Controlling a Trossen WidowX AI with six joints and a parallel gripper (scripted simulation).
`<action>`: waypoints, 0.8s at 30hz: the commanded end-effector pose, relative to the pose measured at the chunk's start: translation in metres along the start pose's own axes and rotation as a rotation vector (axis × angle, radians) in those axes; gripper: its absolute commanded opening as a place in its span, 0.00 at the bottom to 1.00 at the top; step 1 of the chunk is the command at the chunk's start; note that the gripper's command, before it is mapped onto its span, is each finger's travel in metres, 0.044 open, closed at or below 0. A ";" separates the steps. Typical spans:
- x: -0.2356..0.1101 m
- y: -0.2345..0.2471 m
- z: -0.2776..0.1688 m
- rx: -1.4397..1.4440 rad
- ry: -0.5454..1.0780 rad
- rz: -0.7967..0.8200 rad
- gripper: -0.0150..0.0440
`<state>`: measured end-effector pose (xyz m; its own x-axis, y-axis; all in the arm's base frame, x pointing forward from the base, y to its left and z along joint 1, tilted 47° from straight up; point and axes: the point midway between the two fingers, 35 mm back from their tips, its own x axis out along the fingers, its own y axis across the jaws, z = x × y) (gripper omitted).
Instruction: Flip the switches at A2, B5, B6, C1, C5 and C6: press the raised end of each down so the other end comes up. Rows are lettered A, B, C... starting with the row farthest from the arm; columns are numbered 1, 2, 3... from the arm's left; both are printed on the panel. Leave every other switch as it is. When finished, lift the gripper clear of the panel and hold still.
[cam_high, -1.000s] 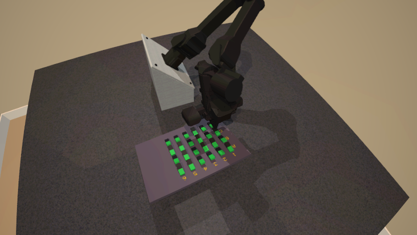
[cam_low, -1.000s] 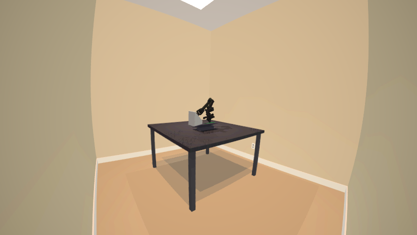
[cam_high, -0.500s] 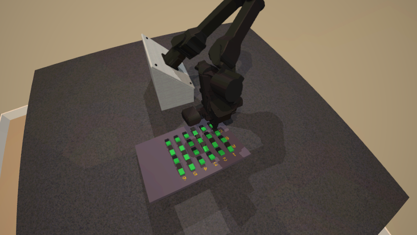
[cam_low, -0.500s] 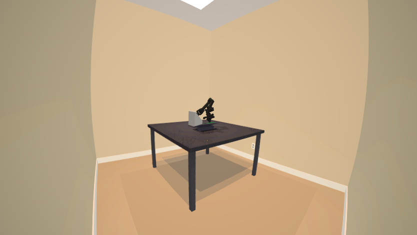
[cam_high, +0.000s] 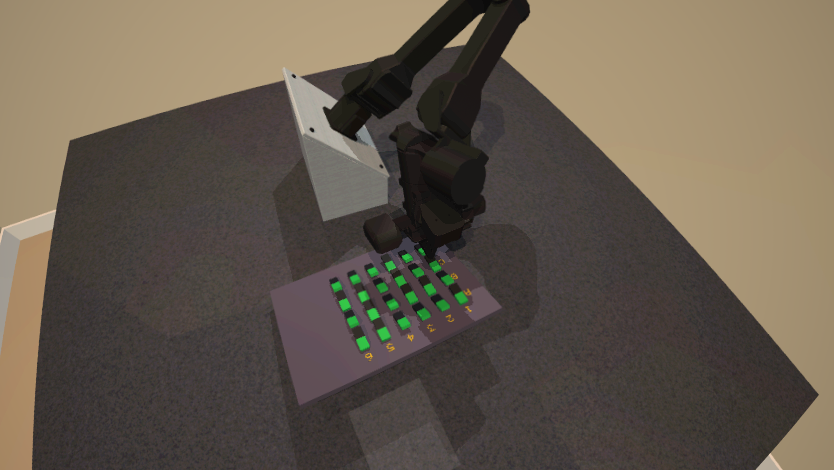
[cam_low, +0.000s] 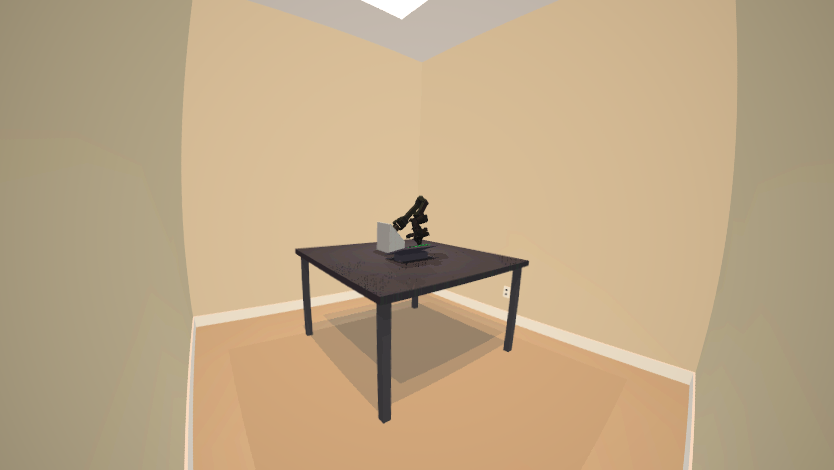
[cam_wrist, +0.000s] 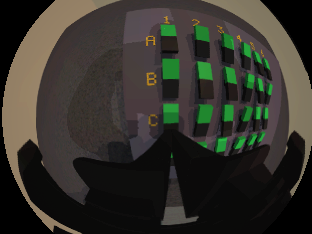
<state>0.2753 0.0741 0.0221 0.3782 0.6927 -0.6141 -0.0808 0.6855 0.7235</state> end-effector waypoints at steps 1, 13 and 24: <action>0.001 -0.001 0.000 0.005 0.000 -0.003 0.25; 0.003 0.000 0.000 0.005 0.000 -0.003 0.25; -0.003 -0.001 0.001 -0.001 0.004 -0.004 0.25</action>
<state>0.2754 0.0755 0.0201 0.3746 0.6921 -0.6169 -0.0748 0.6858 0.7240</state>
